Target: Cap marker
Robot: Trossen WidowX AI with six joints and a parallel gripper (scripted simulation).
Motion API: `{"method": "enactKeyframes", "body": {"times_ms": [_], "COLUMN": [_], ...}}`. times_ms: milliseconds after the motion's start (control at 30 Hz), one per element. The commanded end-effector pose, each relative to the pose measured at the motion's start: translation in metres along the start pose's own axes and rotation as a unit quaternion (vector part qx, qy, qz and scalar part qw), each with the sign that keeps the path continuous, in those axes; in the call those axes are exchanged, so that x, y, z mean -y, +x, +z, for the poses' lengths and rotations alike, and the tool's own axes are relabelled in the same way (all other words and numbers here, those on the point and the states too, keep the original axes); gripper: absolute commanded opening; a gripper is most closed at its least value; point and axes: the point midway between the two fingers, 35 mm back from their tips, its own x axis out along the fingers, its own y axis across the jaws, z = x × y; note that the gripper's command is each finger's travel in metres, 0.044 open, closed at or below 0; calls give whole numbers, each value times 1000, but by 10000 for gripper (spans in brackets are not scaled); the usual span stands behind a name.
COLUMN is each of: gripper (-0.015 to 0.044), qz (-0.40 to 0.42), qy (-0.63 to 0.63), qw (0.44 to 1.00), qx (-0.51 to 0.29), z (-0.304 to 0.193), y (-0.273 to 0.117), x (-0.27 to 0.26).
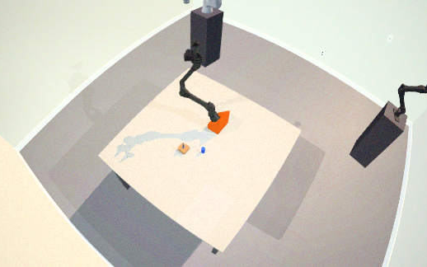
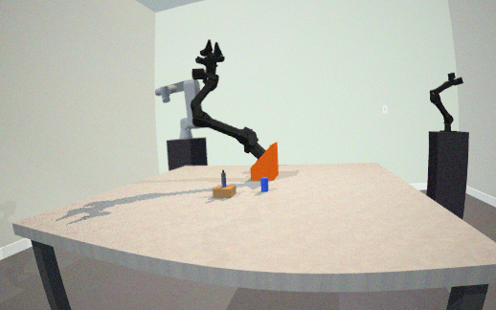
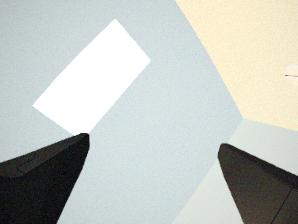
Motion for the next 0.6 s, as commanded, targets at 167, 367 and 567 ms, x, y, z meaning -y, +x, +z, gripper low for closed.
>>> {"method": "enactKeyframes", "body": {"times_ms": [167,367,567], "gripper": [245,245,245], "qz": [-24,-66,-136], "qy": [-66,-188,-324], "qw": [997,980,936], "qx": [19,2,-29], "z": [-10,-48,-78], "y": [19,46,78], "x": [23,65,139]}}
